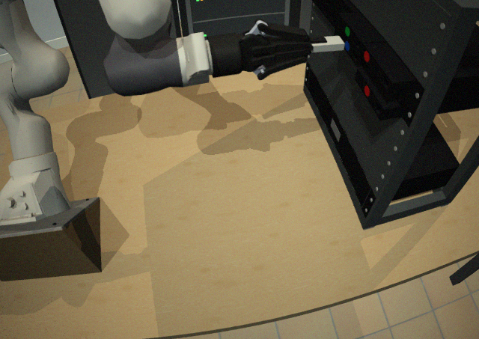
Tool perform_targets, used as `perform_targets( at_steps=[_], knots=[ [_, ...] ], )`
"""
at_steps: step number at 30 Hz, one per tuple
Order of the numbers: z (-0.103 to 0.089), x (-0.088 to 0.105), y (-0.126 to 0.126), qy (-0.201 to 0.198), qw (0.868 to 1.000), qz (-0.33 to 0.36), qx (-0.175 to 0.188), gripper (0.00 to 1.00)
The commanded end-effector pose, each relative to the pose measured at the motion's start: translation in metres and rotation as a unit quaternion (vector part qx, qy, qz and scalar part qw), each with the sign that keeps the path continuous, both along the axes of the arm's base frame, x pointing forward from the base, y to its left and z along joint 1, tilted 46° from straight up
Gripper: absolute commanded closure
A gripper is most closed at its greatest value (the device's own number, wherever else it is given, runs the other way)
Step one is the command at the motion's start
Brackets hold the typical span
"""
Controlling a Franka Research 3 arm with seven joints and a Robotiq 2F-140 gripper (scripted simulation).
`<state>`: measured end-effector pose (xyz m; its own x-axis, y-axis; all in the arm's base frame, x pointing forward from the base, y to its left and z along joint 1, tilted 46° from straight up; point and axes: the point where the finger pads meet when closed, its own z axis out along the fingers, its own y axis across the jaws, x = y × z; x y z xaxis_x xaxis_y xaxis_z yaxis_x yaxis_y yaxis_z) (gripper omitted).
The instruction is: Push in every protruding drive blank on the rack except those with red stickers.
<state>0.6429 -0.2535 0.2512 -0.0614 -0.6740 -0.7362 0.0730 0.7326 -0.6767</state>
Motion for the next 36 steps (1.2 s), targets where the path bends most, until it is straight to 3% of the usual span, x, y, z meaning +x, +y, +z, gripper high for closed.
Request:
perform_targets(
  at_steps=[1,36],
  knots=[
    [-0.0038,0.0010,-0.0018,0.006,1.000,-0.002,-0.012,1.00],
    [-0.0037,0.0052,-0.0023,0.006,1.000,-0.002,-0.012,1.00]
  ],
)
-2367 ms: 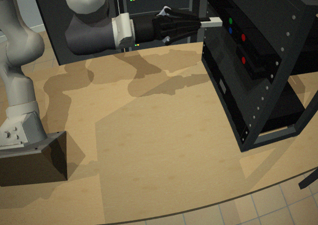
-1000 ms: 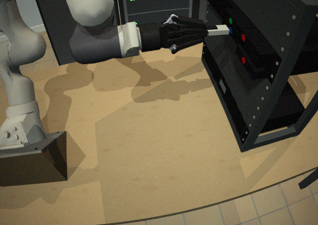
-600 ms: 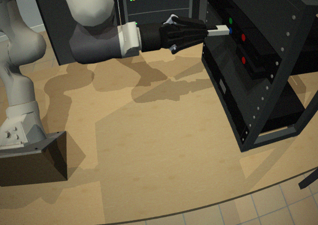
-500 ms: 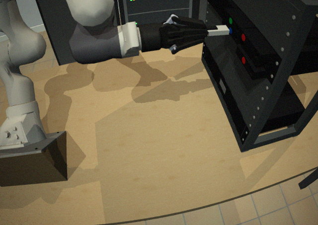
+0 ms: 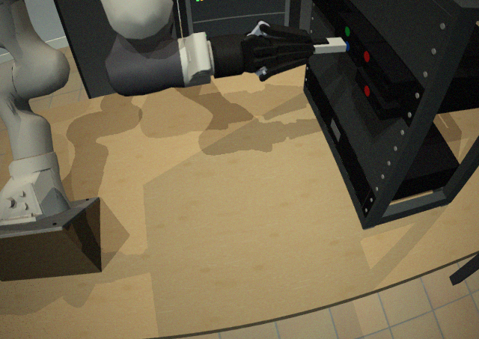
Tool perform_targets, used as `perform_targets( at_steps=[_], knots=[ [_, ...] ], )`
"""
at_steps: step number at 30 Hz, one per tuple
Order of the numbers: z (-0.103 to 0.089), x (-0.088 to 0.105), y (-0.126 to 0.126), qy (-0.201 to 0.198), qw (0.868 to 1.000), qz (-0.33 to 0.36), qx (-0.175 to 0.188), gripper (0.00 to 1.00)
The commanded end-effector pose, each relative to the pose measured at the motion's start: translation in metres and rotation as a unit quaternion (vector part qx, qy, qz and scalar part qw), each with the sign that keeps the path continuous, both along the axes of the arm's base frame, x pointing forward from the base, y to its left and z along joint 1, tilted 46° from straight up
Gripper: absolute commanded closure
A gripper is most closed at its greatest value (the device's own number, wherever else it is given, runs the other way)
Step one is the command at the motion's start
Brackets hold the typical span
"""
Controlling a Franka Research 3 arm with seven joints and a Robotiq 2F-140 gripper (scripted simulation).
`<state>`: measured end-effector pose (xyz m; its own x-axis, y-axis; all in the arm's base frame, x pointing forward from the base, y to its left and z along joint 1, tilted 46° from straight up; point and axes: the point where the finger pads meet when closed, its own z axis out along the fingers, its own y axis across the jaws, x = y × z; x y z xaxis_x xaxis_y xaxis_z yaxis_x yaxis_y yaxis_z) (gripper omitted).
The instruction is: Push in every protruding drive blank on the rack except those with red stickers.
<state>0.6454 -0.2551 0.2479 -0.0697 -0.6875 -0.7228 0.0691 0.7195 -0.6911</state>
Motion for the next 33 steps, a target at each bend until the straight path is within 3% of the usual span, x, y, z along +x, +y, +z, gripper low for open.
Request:
perform_targets(
  at_steps=[1,33],
  knots=[
    [0.000,0.004,-0.001,0.001,1.000,-0.001,-0.003,1.00],
    [-0.003,0.018,-0.002,0.001,1.000,-0.001,-0.003,1.00]
  ],
)
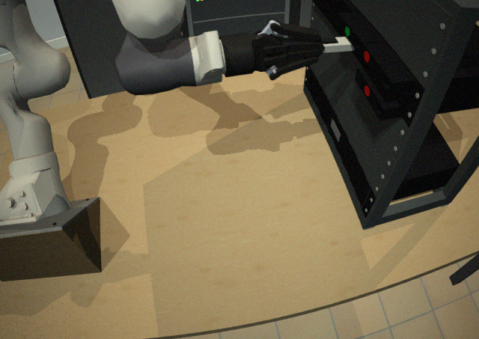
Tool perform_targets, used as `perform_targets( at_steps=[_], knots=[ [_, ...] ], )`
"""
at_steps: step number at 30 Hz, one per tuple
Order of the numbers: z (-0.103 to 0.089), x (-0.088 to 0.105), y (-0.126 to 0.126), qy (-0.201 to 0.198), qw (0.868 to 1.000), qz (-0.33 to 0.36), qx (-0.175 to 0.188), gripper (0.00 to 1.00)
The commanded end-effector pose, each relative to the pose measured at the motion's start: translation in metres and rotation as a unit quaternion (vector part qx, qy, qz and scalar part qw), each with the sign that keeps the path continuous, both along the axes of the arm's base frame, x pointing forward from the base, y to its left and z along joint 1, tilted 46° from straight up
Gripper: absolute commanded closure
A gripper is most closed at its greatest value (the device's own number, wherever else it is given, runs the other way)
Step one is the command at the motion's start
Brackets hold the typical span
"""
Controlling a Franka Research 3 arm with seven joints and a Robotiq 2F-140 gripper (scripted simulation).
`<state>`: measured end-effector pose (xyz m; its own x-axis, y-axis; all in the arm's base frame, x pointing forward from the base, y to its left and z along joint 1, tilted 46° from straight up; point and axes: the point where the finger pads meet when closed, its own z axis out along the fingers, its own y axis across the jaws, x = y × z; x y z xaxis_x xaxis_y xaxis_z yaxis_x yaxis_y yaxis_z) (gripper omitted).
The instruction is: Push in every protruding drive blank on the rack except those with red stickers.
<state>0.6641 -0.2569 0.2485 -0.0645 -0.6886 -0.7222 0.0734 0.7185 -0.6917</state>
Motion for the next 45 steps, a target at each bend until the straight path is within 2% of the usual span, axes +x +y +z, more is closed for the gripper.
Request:
perform_targets(
  at_steps=[1,12,45],
  knots=[
    [-0.003,0.000,0.000,0.005,1.000,-0.001,-0.002,1.00],
    [-0.005,0.010,-0.001,0.005,1.000,-0.001,-0.002,1.00],
    [-0.005,0.015,-0.001,0.005,1.000,-0.001,-0.002,1.00]
  ],
)
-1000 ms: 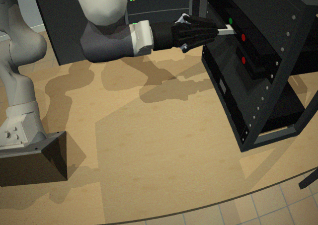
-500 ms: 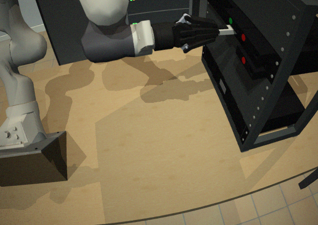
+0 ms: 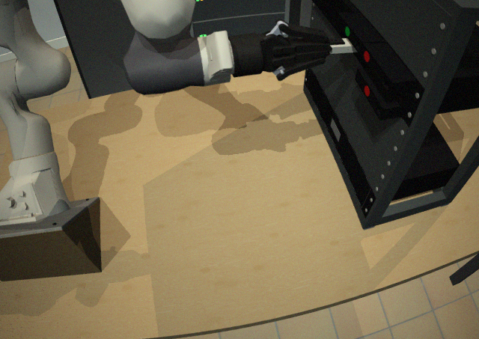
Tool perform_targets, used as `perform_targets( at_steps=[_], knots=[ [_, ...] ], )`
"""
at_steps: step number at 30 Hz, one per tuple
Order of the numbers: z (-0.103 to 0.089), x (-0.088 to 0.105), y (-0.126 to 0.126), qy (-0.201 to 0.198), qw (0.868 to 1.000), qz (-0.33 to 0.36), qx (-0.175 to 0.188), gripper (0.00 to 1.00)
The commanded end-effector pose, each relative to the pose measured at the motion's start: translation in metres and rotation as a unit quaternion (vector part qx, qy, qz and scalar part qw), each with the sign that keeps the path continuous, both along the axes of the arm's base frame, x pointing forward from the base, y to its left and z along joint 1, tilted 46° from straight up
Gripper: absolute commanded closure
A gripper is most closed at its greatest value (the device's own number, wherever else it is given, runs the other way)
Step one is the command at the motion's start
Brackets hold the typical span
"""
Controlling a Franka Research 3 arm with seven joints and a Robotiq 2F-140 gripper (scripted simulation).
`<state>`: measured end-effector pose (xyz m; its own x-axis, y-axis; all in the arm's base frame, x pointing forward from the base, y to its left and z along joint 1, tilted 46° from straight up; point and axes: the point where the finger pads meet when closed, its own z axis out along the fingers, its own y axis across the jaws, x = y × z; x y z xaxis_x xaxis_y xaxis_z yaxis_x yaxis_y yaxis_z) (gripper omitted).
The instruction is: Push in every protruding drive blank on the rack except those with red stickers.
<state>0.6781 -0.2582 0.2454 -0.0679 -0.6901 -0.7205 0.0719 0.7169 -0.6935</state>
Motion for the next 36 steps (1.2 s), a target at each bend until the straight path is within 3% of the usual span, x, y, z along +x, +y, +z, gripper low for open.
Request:
perform_targets(
  at_steps=[1,36],
  knots=[
    [-0.0017,0.0016,0.0003,0.003,1.000,0.000,-0.001,1.00],
    [0.0016,0.0076,-0.0001,0.003,1.000,0.000,-0.001,1.00]
  ],
)
